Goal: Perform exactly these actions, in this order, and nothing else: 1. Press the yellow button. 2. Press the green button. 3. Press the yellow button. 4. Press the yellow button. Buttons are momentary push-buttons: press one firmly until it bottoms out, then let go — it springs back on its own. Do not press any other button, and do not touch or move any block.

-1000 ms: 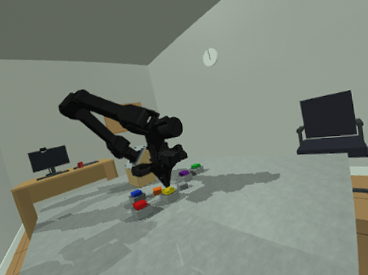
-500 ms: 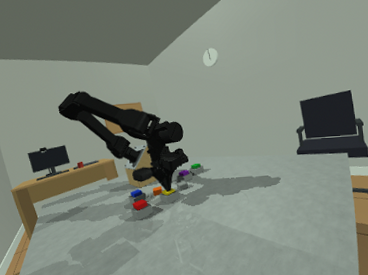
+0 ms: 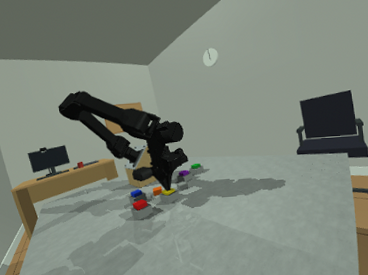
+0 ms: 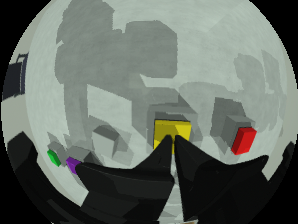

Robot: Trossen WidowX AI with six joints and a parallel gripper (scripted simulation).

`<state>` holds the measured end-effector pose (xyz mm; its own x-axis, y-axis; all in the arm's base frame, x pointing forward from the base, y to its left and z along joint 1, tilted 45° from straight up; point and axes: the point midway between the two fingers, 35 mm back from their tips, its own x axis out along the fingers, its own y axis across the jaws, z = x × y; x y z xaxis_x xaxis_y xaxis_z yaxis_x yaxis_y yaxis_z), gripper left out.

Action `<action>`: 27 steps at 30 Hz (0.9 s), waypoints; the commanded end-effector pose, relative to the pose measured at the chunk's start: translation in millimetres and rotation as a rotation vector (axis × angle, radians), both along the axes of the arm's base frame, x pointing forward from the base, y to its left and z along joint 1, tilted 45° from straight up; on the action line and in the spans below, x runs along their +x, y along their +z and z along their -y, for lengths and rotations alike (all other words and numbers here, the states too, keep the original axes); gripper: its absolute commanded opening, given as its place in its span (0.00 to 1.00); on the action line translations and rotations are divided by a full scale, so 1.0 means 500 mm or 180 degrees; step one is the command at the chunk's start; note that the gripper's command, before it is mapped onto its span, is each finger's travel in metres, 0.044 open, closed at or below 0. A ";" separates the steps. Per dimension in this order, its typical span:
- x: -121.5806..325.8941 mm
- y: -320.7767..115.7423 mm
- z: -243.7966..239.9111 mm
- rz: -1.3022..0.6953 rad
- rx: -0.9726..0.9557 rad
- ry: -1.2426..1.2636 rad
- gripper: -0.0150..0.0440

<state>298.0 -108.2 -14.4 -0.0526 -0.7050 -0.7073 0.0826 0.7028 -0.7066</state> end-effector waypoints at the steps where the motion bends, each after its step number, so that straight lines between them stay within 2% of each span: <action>1: 0.003 0.025 -0.027 0.0009 0.0006 0.0000 0.29; 6: 0.001 0.042 -0.043 -0.0012 0.0000 0.0004 0.29; 10: 0.013 0.020 -0.088 -0.0015 0.0046 0.0048 0.47; 14: 0.022 -0.044 -0.214 -0.0049 0.0125 0.0144 0.64; 20: -0.018 -0.144 -0.391 -0.0056 0.0133 0.0120 0.91; 23: -0.055 -0.190 -0.461 -0.0027 0.0090 0.0045 0.93; 27: -0.078 -0.214 -0.492 -0.0007 0.0053 0.0005 0.93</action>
